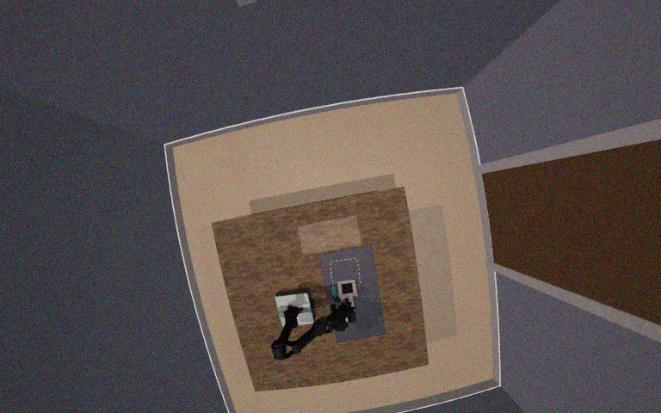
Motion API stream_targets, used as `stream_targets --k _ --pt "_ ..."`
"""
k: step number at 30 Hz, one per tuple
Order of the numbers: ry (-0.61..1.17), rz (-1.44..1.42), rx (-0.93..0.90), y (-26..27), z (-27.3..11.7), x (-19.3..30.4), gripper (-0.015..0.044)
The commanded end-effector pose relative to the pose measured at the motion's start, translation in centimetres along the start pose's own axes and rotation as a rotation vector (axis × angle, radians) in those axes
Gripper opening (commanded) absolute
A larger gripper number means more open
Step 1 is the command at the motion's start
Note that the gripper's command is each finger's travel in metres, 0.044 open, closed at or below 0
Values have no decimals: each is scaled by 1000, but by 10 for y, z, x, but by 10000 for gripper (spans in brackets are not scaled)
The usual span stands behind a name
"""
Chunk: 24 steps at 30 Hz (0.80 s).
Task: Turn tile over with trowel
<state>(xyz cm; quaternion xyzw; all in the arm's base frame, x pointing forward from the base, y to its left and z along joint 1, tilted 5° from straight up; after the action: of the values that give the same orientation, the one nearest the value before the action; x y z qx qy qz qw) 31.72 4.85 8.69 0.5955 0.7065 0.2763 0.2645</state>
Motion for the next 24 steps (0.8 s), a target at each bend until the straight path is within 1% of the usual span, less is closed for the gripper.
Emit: stream_targets --k 1,24 --pt "2 3 -30 11 -5 8 0" --pt "5 5 -30 12 -5 52 0"
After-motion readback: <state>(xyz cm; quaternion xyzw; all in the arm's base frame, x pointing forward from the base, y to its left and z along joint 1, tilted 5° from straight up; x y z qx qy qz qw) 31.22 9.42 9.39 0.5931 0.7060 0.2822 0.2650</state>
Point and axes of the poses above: the point midway between the two fingers, 35 mm back from their tips, its own z axis out along the fingers, its own y axis across the jaws, x = y × z, the point moved 6 cm from there along -z, back along the fingers, and after that the axes turned 1 degree about -z, right-handed, at the moved point
